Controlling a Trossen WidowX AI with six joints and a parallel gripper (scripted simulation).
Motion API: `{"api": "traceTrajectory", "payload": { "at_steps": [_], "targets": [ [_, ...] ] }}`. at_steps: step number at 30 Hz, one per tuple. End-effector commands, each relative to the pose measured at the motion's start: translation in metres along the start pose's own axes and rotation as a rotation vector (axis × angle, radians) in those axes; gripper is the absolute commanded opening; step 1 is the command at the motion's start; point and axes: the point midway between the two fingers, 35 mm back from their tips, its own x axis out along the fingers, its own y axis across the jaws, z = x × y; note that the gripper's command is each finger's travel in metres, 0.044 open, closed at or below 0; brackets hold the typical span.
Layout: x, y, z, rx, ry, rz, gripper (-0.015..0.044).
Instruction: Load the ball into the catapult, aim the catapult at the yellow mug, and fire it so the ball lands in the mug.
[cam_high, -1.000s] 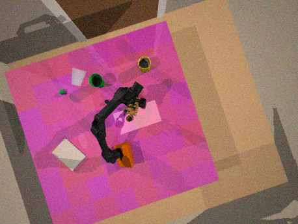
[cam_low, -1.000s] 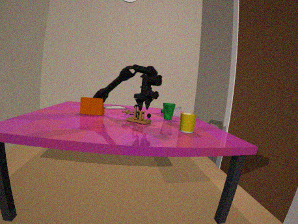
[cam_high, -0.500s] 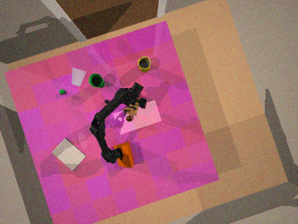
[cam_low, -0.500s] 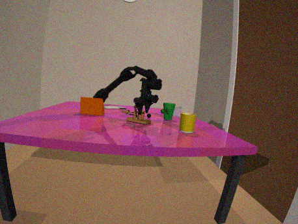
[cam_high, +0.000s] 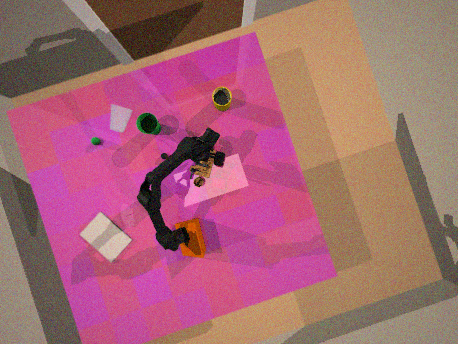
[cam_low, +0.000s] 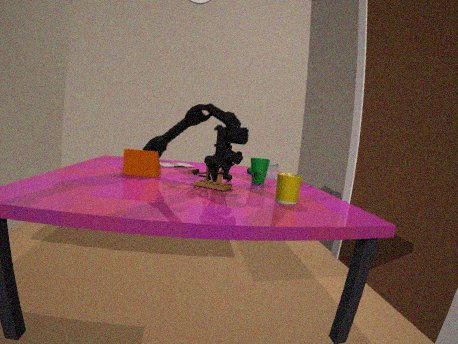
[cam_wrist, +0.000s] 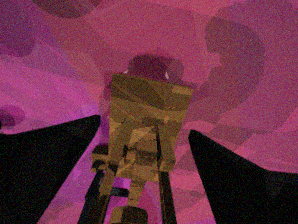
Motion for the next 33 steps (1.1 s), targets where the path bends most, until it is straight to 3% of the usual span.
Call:
{"api": "traceTrajectory", "payload": {
  "at_steps": [1,10,16,20,23,33],
  "targets": [
    [-0.001,0.0,0.0,0.0,-0.001,0.0,0.0387],
    [-0.001,0.0,0.0,0.0,-0.001,0.0,0.0151],
    [-0.001,0.0,0.0,0.0,-0.001,0.0,0.0111],
    [-0.032,-0.001,0.001,0.001,-0.001,-0.002,0.0006],
    [-0.05,-0.001,0.0,0.001,0.0,-0.003,0.0],
    [-0.041,0.0,0.001,0.005,0.0,0.001,0.0]
  ]
}}
